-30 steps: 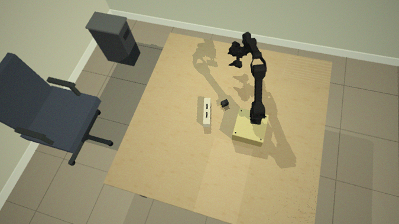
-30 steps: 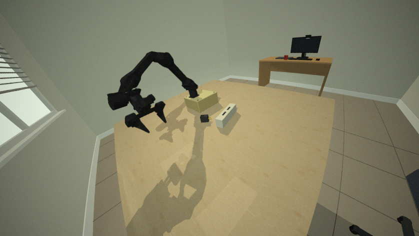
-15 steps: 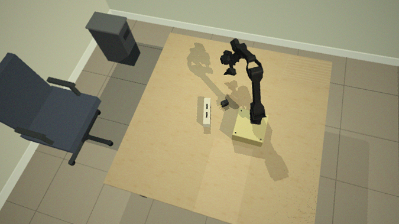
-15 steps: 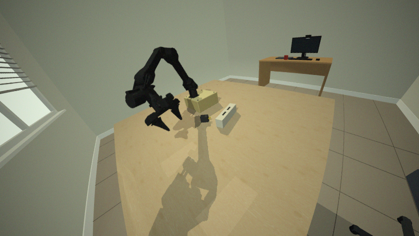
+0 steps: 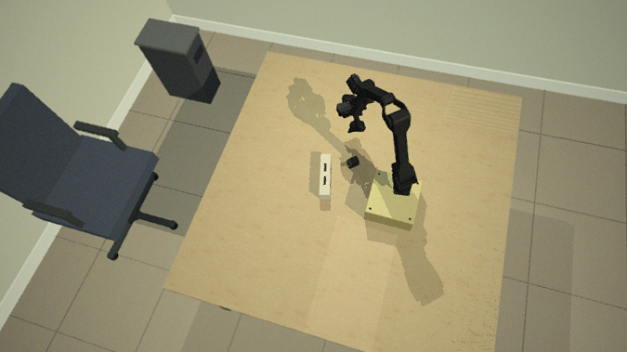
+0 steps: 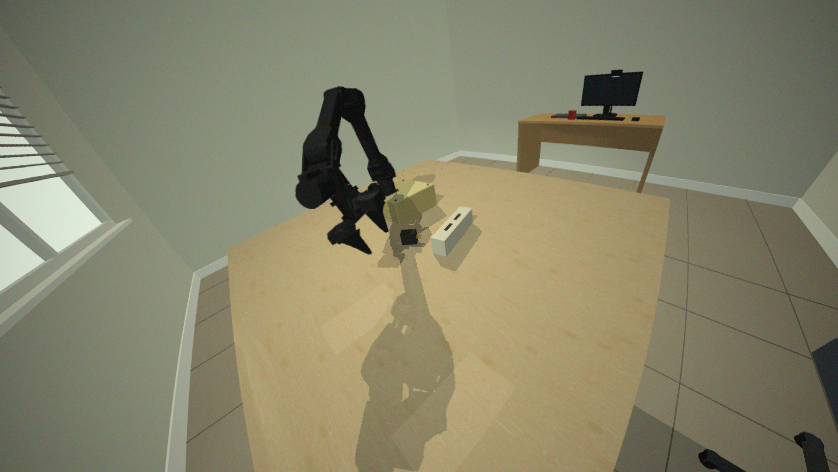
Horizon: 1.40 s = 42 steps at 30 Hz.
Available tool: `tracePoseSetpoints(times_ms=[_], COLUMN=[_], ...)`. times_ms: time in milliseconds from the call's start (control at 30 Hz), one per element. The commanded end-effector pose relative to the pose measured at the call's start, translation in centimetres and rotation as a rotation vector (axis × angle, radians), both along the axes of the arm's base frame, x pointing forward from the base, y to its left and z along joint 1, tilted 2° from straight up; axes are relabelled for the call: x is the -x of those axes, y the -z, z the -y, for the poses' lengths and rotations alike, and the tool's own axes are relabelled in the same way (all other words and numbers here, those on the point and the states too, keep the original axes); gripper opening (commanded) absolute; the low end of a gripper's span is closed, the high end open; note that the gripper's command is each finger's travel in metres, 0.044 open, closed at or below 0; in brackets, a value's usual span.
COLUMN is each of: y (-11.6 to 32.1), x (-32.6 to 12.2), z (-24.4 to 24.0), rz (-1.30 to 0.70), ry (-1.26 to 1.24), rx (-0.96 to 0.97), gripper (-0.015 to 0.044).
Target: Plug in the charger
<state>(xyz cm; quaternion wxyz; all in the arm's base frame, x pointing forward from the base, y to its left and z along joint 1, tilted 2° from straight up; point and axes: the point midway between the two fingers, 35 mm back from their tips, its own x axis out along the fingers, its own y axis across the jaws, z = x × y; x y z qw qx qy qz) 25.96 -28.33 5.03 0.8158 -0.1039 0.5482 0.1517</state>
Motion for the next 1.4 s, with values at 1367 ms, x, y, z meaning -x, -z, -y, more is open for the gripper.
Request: tracePoseSetpoints(times_ms=[1367], y=[3.8], x=[3.4], z=[-15.0], rz=[-0.426], ry=[-0.209], rx=[0.211], gripper=[0.0440])
